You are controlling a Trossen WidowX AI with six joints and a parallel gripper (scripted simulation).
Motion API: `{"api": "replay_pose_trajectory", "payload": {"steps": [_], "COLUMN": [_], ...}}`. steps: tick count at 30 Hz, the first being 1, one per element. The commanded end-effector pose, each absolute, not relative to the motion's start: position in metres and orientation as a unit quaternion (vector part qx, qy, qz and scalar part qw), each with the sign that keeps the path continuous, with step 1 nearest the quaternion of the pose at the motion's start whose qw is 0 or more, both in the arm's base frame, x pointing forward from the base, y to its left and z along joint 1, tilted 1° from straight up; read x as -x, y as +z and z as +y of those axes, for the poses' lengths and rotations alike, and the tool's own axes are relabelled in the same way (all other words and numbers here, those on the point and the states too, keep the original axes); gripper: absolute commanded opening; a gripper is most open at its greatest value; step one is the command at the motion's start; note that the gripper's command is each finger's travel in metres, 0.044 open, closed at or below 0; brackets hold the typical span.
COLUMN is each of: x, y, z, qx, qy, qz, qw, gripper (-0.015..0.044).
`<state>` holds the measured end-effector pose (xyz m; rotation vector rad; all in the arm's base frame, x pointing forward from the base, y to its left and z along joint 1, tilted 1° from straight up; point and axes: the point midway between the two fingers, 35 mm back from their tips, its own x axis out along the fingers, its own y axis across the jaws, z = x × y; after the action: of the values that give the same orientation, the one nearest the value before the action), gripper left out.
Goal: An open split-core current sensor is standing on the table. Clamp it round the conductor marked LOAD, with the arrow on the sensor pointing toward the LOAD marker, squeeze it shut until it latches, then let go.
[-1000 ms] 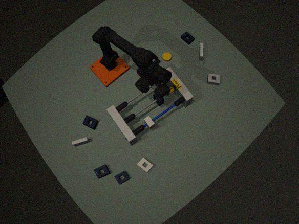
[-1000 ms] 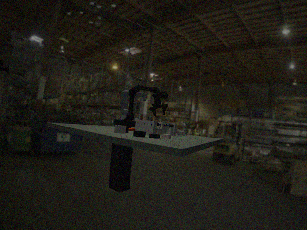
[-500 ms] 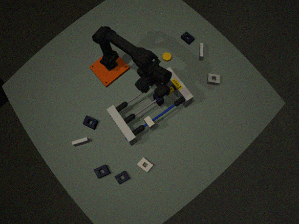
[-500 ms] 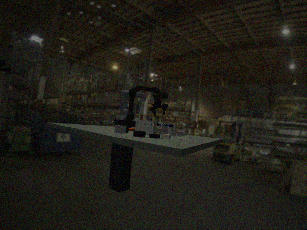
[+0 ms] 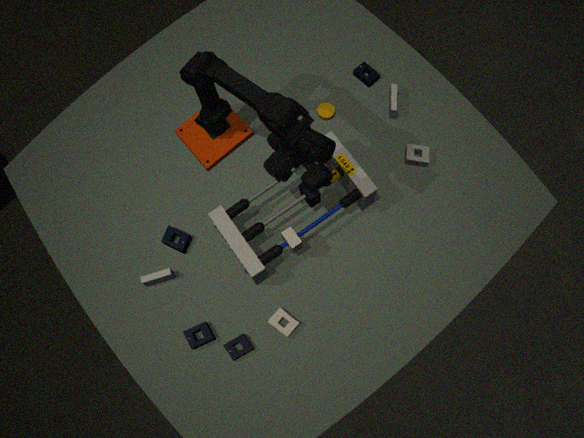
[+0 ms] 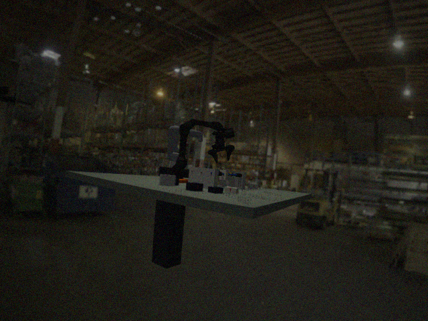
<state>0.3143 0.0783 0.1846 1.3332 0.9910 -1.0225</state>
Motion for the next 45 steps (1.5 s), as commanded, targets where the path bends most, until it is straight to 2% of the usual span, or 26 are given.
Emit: {"api": "replay_pose_trajectory", "payload": {"steps": [1,9,16,23,45], "x": [-0.314,-0.310,-0.266,-0.230,-0.232], "y": [0.185,0.182,0.172,0.184,0.181], "z": [0.078,0.082,0.108,0.130,0.131], "qx": [-0.566,-0.546,-0.319,-0.080,-0.101], "qy": [-0.436,-0.432,-0.373,-0.259,-0.268], "qz": [0.418,0.422,0.402,0.313,0.327], "qw": [0.561,0.581,0.773,0.910,0.901], "gripper": [0.0440,0.0440,0.0440,0.0440,0.0440]}}
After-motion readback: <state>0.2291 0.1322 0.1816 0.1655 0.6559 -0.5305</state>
